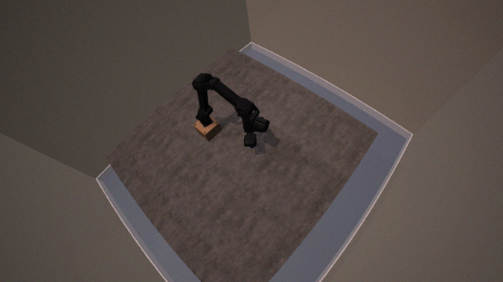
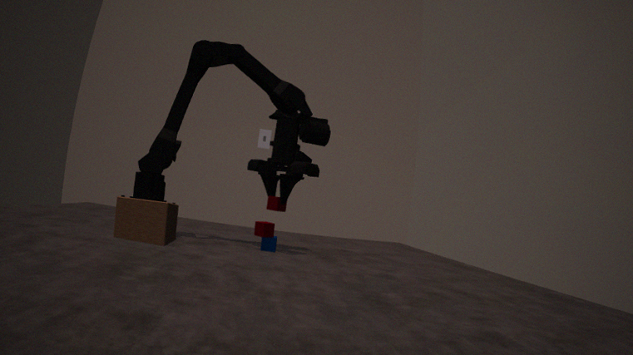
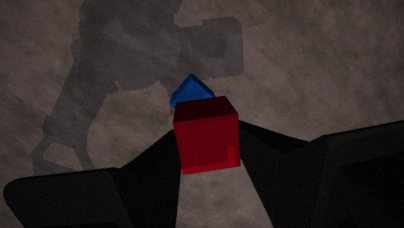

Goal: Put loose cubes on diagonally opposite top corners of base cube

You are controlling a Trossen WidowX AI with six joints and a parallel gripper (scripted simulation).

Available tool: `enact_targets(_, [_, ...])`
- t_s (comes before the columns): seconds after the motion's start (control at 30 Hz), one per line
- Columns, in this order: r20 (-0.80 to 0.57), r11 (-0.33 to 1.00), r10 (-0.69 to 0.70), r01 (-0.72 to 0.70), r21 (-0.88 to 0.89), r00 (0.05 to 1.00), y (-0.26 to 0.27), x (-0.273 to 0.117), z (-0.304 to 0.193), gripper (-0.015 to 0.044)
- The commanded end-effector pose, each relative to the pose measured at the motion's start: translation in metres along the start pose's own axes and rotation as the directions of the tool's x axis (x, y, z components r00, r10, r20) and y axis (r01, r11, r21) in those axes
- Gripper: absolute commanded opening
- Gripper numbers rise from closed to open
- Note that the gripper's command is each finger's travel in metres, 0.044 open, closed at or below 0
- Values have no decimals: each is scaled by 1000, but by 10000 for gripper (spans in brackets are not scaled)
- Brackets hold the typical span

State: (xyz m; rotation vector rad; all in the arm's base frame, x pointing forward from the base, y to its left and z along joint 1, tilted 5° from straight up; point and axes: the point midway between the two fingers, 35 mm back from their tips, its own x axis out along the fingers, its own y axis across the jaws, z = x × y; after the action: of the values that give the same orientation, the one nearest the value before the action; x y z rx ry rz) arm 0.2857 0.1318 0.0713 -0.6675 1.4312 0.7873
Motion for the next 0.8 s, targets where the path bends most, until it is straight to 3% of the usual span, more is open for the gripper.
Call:
enact_targets(0.0, [10, 998, -2, 1, 69, 1000, 5, 0, 11, 105])
enact_targets(0.77, [16, 996, 4, -5, 92, 1000, 5, 31, 11, 105])
